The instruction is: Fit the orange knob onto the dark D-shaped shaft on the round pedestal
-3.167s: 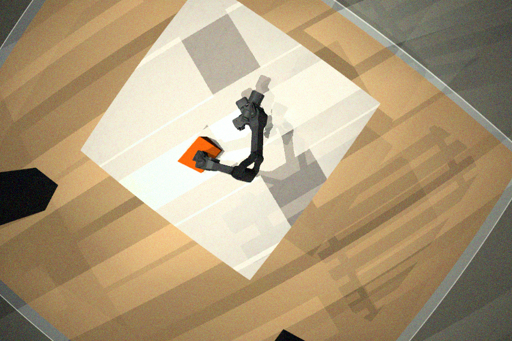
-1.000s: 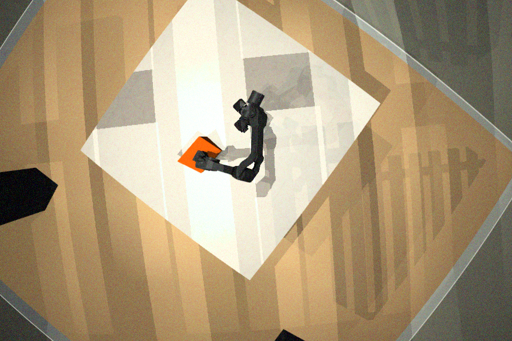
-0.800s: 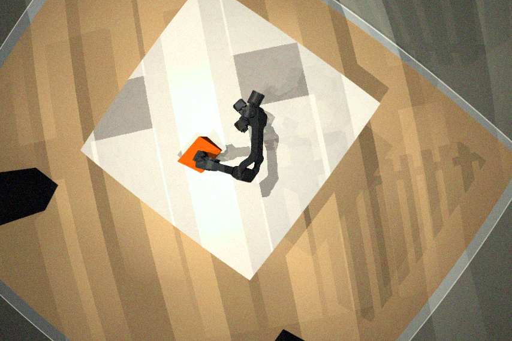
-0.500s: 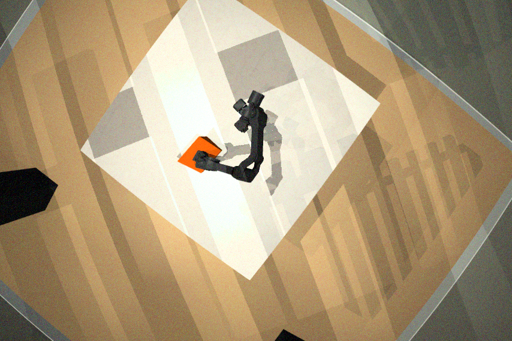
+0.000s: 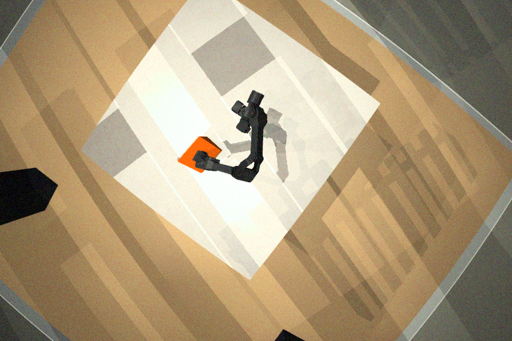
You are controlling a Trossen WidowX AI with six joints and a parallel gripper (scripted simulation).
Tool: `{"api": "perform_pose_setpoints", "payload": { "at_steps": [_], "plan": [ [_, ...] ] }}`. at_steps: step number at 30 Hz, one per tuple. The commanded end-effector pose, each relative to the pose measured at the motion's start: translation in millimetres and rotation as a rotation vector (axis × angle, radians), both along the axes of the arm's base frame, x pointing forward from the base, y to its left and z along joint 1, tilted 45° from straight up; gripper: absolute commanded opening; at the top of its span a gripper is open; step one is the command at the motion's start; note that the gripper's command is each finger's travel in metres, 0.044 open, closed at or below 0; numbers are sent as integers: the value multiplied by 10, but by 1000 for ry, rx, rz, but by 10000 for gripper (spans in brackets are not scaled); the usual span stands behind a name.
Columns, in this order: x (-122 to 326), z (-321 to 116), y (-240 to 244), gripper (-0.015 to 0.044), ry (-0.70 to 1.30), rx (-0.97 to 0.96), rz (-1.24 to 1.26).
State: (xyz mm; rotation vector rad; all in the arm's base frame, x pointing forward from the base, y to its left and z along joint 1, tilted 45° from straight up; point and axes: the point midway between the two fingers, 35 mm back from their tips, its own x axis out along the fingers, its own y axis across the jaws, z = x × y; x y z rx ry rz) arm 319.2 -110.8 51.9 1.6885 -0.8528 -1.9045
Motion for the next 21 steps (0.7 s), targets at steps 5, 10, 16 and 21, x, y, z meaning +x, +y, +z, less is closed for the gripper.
{"api": "perform_pose_setpoints", "payload": {
  "at_steps": [5,10,16,21],
  "plan": [
    [5,-12,-14,0,16,2,20],
    [2,-12,-31,0,16,2,20],
    [1,-8,-31,0,16,2,20],
    [-1,-7,-32,0,16,2,20]
  ]
}}
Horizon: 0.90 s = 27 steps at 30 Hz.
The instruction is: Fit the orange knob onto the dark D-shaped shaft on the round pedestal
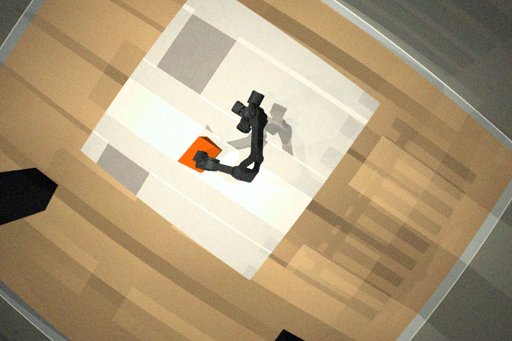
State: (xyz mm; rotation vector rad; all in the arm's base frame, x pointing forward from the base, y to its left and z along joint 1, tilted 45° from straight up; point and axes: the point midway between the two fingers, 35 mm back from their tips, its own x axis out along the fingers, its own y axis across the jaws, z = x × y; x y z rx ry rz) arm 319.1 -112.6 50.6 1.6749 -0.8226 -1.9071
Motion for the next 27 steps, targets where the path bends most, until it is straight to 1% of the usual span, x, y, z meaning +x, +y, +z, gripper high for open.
{"api": "perform_pose_setpoints", "payload": {
  "at_steps": [1,12,15,18,27],
  "plan": [
    [-1,6,-14,0,-1,-3,0],
    [9,38,23,0,-1,-3,0],
    [11,38,24,0,-39,-11,-39],
    [13,34,26,0,-128,-30,-129],
    [3,4,12,0,-558,-119,-568]
  ]
}}
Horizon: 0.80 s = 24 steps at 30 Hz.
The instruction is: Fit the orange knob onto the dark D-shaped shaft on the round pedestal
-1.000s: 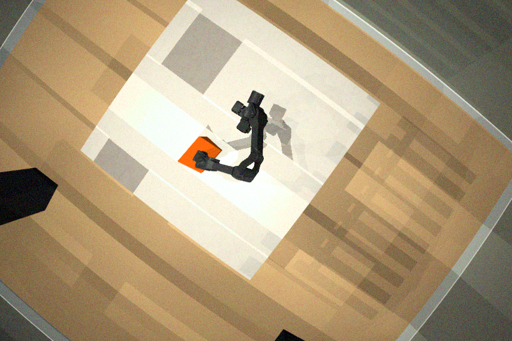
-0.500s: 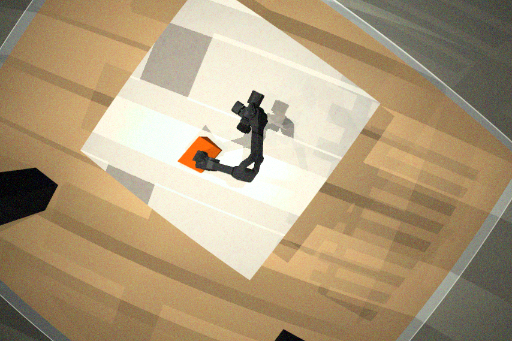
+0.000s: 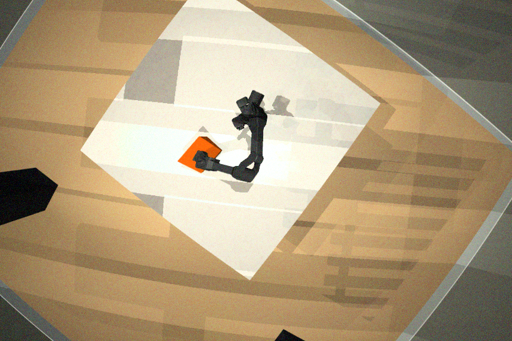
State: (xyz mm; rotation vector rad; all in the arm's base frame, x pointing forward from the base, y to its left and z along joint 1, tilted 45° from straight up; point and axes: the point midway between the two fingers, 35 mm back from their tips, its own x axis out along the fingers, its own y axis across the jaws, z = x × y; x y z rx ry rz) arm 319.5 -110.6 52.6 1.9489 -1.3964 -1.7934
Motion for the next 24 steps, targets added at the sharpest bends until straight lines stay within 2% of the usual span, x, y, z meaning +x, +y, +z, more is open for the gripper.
{"api": "perform_pose_setpoints", "payload": {
  "at_steps": [1,24],
  "plan": [
    [-2,-19,-11,0,-255,-56,-257],
    [-1,42,-32,0,-1338,-282,-1361]
  ]
}}
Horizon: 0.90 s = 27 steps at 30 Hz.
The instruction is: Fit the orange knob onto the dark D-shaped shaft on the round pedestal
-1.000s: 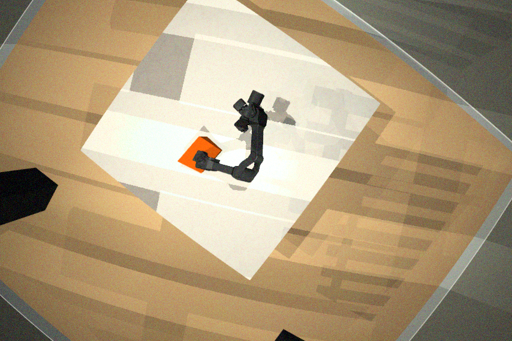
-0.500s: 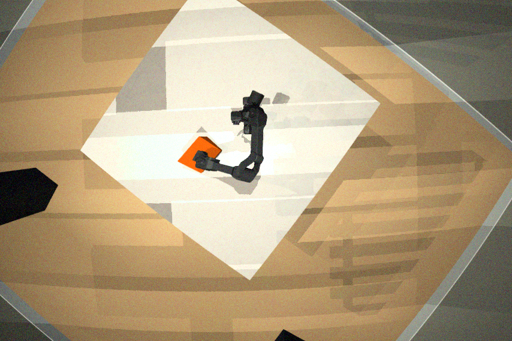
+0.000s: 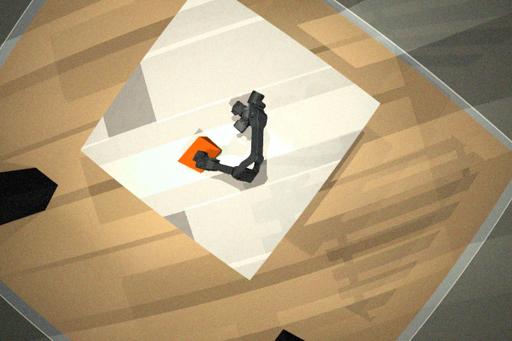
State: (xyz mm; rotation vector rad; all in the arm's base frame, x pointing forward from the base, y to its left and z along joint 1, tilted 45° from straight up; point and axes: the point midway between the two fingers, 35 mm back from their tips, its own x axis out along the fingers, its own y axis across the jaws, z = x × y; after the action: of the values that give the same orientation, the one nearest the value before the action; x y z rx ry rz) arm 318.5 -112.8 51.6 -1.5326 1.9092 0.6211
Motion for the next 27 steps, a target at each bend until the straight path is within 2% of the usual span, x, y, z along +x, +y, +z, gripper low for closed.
{"api": "perform_pose_setpoints", "payload": {
  "at_steps": [1,17,27],
  "plan": [
    [8,56,-8,0,-559,-121,-565],
    [-27,68,12,0,-1124,-239,-1143],
    [-51,38,27,0,-1146,-244,-1166]
  ]
}}
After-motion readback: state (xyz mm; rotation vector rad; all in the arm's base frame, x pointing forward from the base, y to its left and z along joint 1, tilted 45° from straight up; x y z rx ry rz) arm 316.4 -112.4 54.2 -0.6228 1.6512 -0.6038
